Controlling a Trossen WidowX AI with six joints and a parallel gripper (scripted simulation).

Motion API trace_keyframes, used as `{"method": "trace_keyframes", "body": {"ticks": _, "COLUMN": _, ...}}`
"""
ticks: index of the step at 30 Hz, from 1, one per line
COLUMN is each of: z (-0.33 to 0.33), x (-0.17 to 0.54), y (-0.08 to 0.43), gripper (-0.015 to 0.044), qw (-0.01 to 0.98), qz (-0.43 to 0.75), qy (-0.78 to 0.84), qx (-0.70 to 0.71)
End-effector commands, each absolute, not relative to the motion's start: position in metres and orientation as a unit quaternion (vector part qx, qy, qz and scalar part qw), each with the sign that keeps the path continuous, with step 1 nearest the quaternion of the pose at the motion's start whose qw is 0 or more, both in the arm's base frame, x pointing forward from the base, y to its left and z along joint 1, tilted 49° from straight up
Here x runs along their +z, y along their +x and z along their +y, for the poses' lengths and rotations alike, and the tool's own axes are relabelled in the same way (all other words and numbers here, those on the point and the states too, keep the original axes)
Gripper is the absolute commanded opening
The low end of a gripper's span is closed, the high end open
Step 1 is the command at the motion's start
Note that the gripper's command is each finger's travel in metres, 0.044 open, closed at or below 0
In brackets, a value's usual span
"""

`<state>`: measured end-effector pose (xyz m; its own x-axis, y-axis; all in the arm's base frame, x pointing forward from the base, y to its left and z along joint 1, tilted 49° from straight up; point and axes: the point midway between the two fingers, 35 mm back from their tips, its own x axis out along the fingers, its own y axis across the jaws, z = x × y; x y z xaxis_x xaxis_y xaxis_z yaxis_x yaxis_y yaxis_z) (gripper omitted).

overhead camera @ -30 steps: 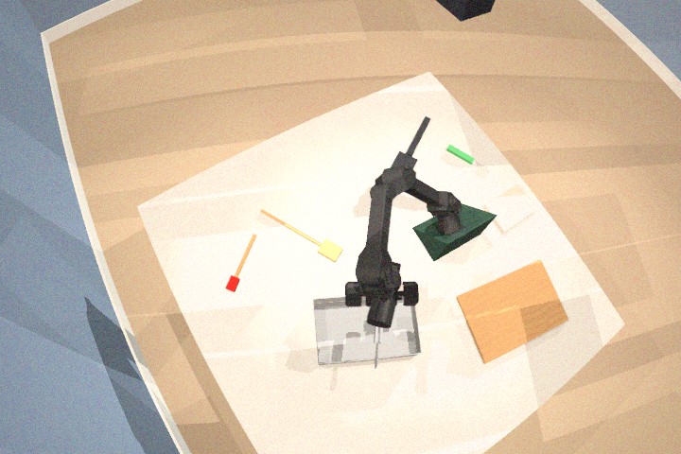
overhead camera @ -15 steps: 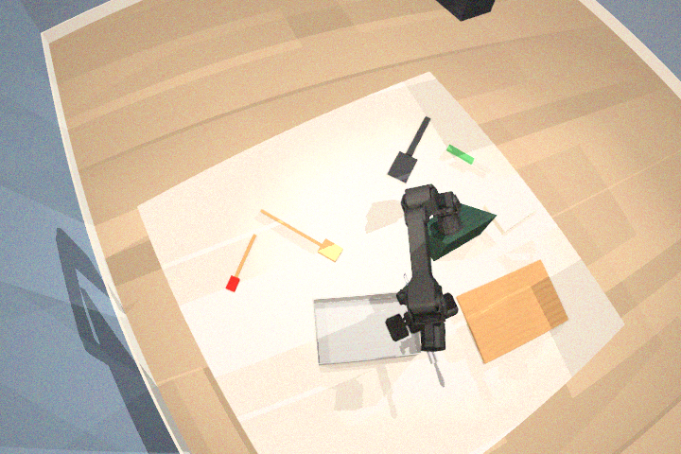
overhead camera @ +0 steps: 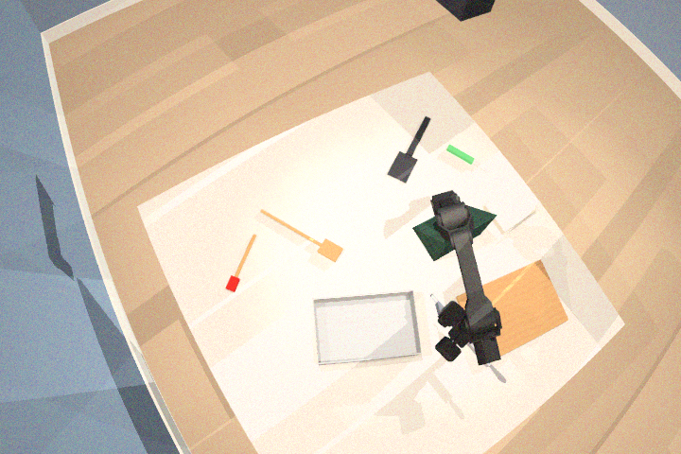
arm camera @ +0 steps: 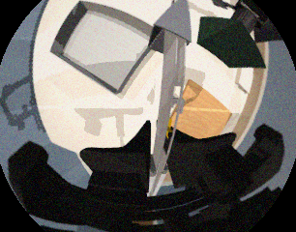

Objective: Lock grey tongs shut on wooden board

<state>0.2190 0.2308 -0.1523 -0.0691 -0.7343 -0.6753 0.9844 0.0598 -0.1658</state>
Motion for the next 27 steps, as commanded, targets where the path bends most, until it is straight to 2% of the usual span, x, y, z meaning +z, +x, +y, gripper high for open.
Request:
{"method": "trace_keyframes", "body": {"ticks": 1, "z": 0.240, "x": -0.161, "y": 0.207, "gripper": -0.0150, "qw": 0.658, "qz": 0.339, "qy": 0.181, "qx": -0.648}}
{"method": "trace_keyframes", "body": {"ticks": 10, "z": 0.253, "x": -0.164, "y": 0.186, "gripper": -0.0150, "qw": 0.666, "qz": 0.369, "qy": 0.155, "qx": -0.629}}
{"method": "trace_keyframes", "body": {"ticks": 27, "z": 0.294, "x": -0.177, "y": 0.076, "gripper": -0.0150, "qw": 0.680, "qz": 0.487, "qy": 0.041, "qx": -0.546}}
